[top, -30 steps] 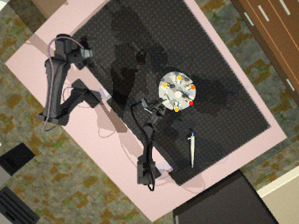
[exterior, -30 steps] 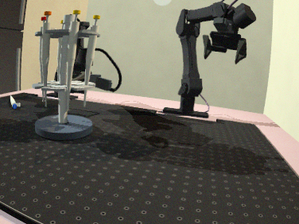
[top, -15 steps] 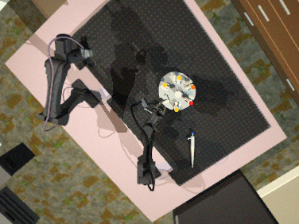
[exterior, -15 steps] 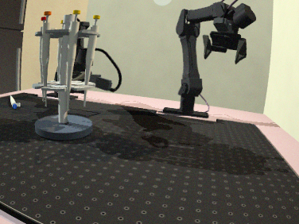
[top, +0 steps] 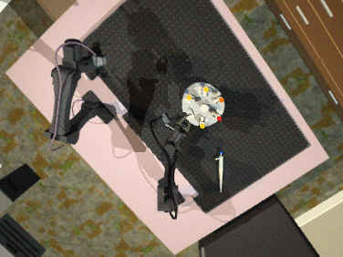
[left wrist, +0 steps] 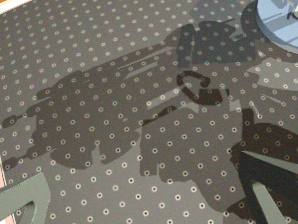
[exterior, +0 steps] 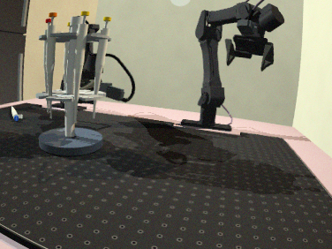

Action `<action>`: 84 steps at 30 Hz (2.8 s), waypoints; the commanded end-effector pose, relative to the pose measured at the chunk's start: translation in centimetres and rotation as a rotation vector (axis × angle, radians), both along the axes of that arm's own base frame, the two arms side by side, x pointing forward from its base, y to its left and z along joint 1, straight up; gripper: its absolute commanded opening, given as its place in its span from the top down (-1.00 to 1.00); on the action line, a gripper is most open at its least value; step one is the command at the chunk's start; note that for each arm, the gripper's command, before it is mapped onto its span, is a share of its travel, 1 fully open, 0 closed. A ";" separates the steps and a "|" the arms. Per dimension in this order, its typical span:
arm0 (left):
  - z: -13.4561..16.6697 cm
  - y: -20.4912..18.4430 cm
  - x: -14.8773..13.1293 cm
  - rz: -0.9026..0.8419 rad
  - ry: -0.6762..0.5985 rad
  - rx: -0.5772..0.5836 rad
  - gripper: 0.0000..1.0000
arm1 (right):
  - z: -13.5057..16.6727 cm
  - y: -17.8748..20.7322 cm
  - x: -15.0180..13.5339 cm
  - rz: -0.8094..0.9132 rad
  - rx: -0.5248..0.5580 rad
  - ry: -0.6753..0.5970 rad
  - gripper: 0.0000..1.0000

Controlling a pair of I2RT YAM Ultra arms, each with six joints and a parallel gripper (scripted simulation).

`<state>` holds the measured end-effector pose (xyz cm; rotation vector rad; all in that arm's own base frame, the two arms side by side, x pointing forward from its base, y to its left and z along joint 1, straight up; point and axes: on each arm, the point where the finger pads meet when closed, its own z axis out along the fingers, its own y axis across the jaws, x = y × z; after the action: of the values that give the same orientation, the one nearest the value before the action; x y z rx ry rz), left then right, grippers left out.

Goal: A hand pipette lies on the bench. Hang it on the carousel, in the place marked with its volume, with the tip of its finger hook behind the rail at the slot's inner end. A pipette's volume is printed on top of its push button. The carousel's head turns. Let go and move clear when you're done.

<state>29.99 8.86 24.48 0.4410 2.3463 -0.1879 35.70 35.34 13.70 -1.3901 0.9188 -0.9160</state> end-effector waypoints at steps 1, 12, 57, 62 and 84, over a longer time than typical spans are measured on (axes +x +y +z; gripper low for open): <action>0.8 0.2 0.4 -0.005 -0.034 0.005 -1.00 | 3.1 0.2 0.6 0.016 0.063 -0.050 1.00; 0.8 0.2 0.4 -0.005 -0.034 0.005 -1.00 | 1.7 -0.6 0.2 0.090 0.032 -0.029 1.00; 0.8 0.2 0.4 -0.005 -0.034 0.005 -1.00 | 3.2 -0.6 1.0 0.131 0.063 -0.055 1.00; 0.8 0.2 0.4 -0.005 -0.034 0.005 -1.00 | 1.7 -1.3 0.5 0.168 0.034 -0.028 1.00; 0.8 0.2 0.4 -0.005 -0.034 0.005 -1.00 | 2.9 -2.1 2.0 0.348 0.054 -0.058 1.00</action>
<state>29.99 8.86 24.48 0.4410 2.3463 -0.1879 37.31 32.89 13.84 -1.4714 0.6875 -0.6839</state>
